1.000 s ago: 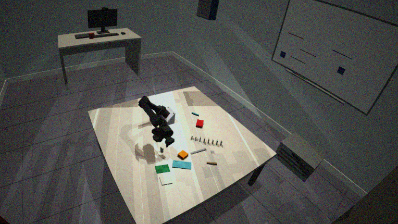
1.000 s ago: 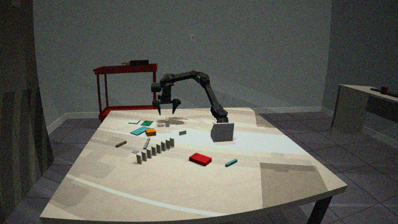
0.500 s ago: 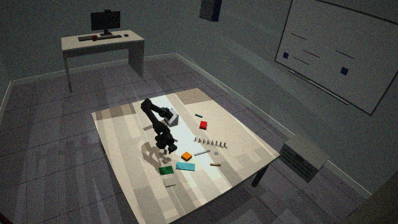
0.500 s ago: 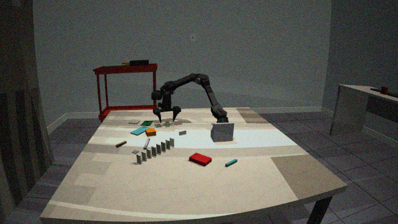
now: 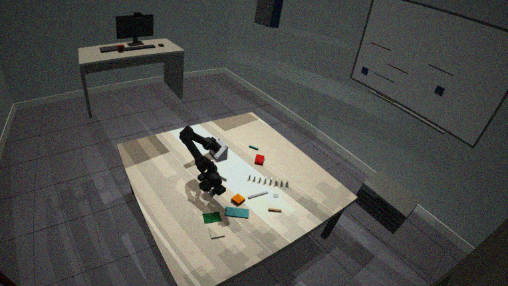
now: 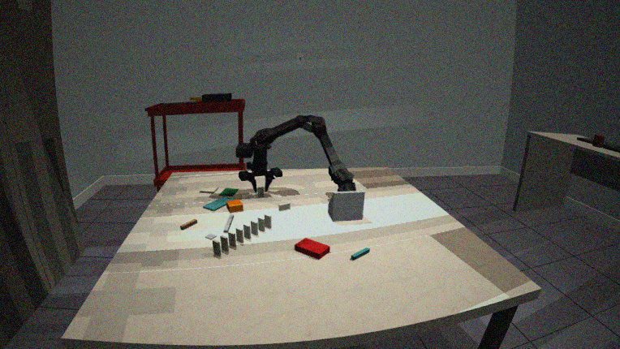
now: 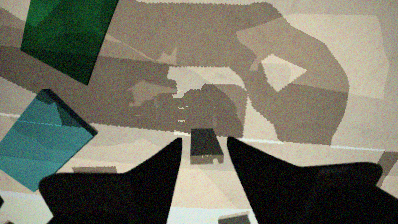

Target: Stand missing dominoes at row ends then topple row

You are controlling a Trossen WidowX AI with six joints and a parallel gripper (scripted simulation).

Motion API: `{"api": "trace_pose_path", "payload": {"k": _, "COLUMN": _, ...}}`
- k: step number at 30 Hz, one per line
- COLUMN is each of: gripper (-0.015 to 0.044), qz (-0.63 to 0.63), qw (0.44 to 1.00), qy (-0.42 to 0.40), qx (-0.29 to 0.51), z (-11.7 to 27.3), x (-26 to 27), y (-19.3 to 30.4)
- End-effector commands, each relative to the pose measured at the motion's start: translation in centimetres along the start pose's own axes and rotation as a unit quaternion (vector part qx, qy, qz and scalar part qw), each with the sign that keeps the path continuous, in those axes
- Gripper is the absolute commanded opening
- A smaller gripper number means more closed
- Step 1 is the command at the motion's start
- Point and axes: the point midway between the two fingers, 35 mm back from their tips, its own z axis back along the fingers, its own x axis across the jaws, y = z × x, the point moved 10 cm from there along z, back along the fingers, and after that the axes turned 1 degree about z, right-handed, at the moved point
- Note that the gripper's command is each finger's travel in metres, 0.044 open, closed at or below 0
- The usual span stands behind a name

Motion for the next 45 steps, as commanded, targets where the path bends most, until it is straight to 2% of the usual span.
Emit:
{"api": "trace_pose_path", "payload": {"k": 1, "gripper": 0.0125, "qz": 0.003, "qw": 1.000, "qy": -0.001, "qx": 0.002, "z": -0.1, "x": 0.0, "y": 0.1}}
{"api": "trace_pose_path", "payload": {"k": 2, "gripper": 0.0107, "qz": 0.003, "qw": 1.000, "qy": -0.001, "qx": 0.002, "z": -0.1, "x": 0.0, "y": 0.1}}
{"api": "trace_pose_path", "payload": {"k": 12, "gripper": 0.0107, "qz": 0.004, "qw": 1.000, "qy": -0.002, "qx": 0.002, "z": 0.2, "x": 0.1, "y": 0.1}}
{"api": "trace_pose_path", "payload": {"k": 14, "gripper": 0.0107, "qz": 0.014, "qw": 1.000, "qy": -0.007, "qx": 0.001, "z": 2.4, "x": 0.3, "y": 0.0}}
{"api": "trace_pose_path", "payload": {"k": 20, "gripper": 0.0107, "qz": 0.059, "qw": 0.998, "qy": -0.031, "qx": -0.011, "z": 12.3, "x": -0.6, "y": 0.3}}
{"api": "trace_pose_path", "payload": {"k": 26, "gripper": 0.0107, "qz": 0.075, "qw": 0.997, "qy": -0.034, "qx": -0.012, "z": 13.4, "x": -0.7, "y": 0.6}}
{"api": "trace_pose_path", "payload": {"k": 28, "gripper": 0.0107, "qz": 0.155, "qw": 0.987, "qy": -0.036, "qx": -0.008, "z": 13.5, "x": 0.4, "y": 2.6}}
{"api": "trace_pose_path", "payload": {"k": 32, "gripper": 0.0107, "qz": 0.396, "qw": 0.917, "qy": -0.039, "qx": 0.002, "z": 13.8, "x": 3.0, "y": 9.1}}
{"api": "trace_pose_path", "payload": {"k": 37, "gripper": 0.0107, "qz": 0.660, "qw": 0.751, "qy": -0.033, "qx": 0.004, "z": 14.1, "x": 4.3, "y": 17.8}}
{"api": "trace_pose_path", "payload": {"k": 43, "gripper": 0.0107, "qz": 0.855, "qw": 0.518, "qy": -0.013, "qx": 0.004, "z": 13.9, "x": 3.3, "y": 26.3}}
{"api": "trace_pose_path", "payload": {"k": 45, "gripper": 0.0107, "qz": 0.869, "qw": 0.494, "qy": -0.011, "qx": 0.004, "z": 13.8, "x": 3.1, "y": 27.1}}
